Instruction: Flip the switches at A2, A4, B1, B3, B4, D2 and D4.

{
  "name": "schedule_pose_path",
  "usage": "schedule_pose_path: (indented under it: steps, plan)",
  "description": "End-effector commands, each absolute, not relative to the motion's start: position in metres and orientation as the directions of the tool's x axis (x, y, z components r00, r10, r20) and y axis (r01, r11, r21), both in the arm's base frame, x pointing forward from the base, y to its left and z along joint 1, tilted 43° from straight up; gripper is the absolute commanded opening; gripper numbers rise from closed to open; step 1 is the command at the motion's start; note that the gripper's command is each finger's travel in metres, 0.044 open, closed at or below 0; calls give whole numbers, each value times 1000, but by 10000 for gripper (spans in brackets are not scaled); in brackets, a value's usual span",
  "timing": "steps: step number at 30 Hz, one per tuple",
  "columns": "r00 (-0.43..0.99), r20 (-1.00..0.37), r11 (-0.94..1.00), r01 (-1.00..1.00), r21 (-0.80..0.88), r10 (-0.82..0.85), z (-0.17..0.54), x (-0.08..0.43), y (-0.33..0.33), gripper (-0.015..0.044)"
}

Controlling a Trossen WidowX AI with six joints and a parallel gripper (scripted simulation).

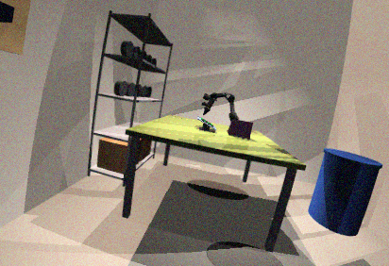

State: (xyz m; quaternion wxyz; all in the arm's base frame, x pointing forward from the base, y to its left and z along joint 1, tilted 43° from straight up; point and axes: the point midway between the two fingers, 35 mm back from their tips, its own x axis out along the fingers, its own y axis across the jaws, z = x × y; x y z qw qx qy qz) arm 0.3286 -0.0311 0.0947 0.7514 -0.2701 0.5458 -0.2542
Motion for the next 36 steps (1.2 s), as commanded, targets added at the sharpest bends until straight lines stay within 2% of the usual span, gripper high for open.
schedule_pose_path:
  steps: [1, 36]
  plan:
    - [269, -689, 727, 73, -683, -674, 89, 329, -33, 0]
    - [269, -688, 726, 73, -683, -674, 73, 336, -49, 0]
